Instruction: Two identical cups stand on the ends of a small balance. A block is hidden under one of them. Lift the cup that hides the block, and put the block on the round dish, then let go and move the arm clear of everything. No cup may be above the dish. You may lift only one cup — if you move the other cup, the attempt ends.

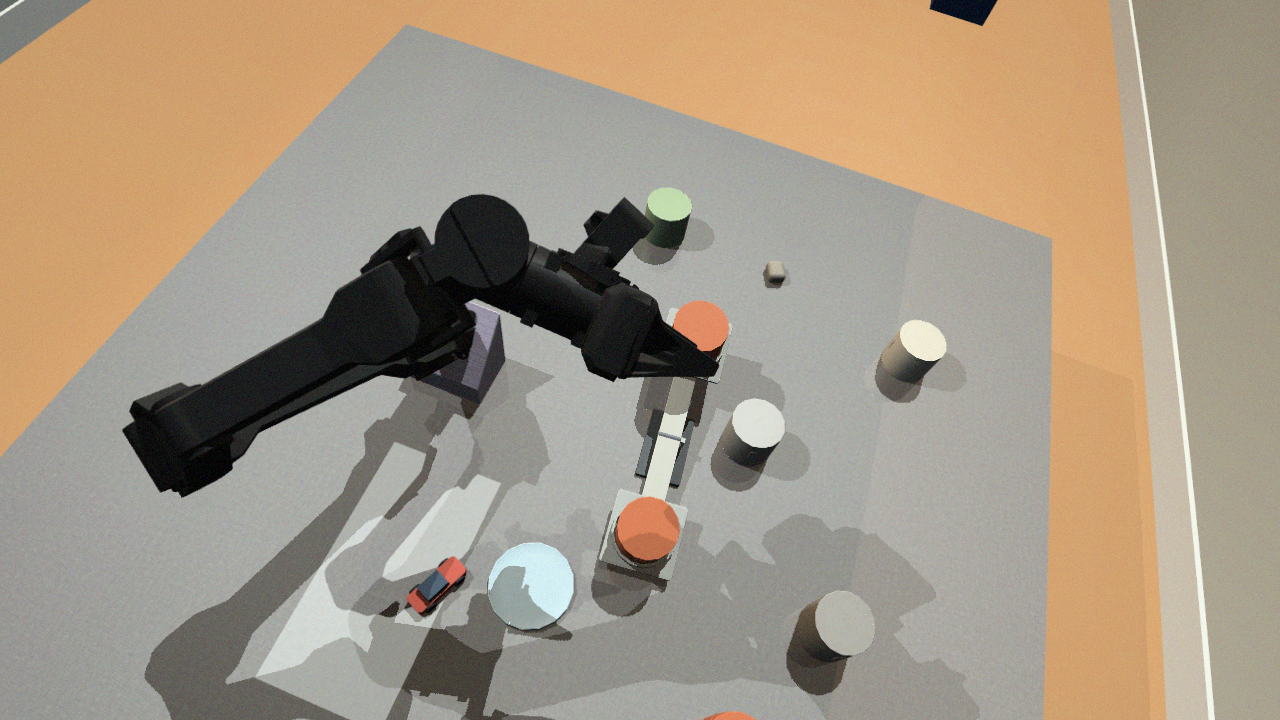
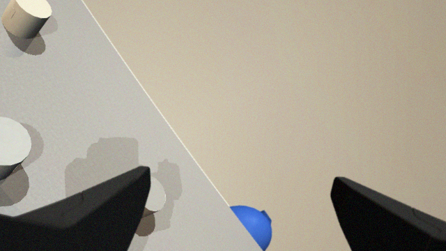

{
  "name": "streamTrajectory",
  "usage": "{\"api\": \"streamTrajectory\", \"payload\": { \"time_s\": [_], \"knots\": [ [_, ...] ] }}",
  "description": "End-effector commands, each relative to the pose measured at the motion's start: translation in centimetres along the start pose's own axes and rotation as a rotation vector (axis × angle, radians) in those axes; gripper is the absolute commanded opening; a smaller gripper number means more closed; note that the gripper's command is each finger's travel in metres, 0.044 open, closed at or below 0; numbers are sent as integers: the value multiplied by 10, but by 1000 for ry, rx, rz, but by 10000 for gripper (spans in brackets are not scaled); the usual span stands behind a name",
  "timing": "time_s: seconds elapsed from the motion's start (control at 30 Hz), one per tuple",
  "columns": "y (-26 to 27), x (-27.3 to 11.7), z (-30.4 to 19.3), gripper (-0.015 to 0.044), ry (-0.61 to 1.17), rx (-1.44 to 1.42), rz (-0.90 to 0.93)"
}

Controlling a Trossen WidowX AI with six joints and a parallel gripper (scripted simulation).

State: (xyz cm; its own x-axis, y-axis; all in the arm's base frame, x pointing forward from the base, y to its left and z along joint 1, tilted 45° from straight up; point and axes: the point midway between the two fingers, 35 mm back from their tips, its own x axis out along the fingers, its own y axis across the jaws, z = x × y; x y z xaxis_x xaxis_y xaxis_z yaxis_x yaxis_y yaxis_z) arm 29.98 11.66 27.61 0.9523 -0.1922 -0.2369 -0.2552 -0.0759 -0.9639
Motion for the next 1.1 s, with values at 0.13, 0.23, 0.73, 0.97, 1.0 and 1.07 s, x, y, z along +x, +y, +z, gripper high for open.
{"api": "streamTrajectory", "payload": {
  "time_s": [0.13,0.23,0.73,0.97,1.0,1.07],
  "knots": [
    [22,-1,7,440,4,99,70],
    [40,-2,10,440,19,181,127],
    [121,-25,7,440,233,575,313],
    [148,-40,-7,440,383,747,308],
    [150,-42,-9,440,405,770,301],
    [156,-47,-14,440,447,817,283]
  ]
}}
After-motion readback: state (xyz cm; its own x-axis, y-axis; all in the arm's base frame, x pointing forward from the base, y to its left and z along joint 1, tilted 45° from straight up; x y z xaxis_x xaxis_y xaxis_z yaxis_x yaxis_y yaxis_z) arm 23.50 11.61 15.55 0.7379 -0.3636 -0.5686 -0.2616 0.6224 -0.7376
